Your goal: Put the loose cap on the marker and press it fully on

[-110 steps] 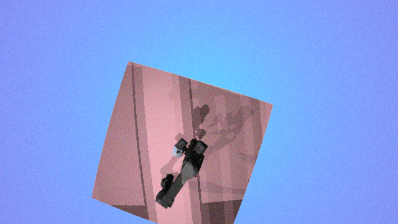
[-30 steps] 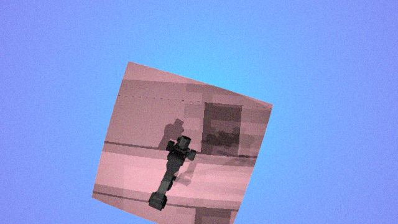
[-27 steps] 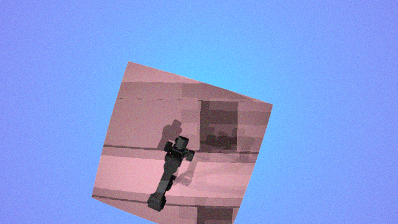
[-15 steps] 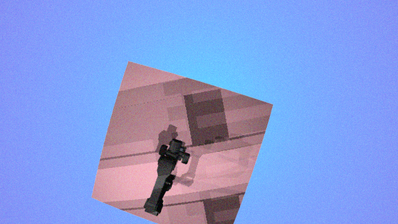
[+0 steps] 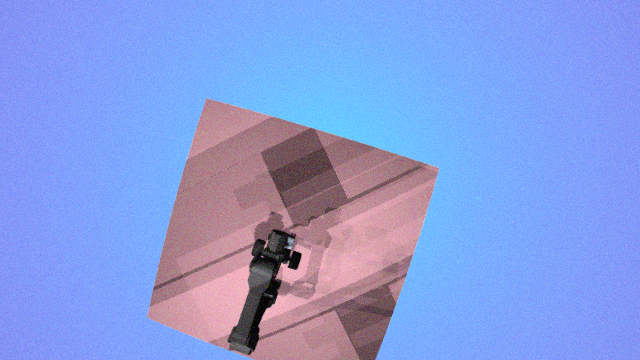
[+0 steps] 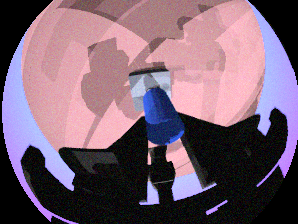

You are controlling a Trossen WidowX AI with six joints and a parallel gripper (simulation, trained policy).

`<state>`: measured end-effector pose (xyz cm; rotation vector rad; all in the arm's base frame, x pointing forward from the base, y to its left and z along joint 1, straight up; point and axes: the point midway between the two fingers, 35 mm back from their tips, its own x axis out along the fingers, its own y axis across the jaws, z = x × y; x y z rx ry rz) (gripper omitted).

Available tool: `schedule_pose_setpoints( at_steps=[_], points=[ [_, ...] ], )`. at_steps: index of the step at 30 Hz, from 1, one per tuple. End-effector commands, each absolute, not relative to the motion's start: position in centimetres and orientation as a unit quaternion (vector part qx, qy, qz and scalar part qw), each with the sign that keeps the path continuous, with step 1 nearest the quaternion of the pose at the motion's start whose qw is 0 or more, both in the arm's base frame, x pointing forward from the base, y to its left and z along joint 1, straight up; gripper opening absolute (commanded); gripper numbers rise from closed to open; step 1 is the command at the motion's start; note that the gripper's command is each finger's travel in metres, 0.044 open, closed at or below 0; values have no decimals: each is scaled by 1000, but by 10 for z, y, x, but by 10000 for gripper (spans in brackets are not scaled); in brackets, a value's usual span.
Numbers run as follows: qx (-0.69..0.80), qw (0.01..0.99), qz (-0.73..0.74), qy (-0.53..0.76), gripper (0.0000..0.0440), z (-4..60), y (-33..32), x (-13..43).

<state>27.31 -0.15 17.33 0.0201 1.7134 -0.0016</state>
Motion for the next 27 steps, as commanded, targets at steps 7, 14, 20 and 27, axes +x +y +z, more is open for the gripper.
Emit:
schedule_pose_setpoints(
  at_steps=[7,14,20,27],
  points=[
    [7,649,4,761,0,168,1,258],
    [6,650,3,760,0,164,0,253],
    [6,647,2,763,0,156,-1,250],
    [6,642,3,767,0,143,-1,247]
  ],
)
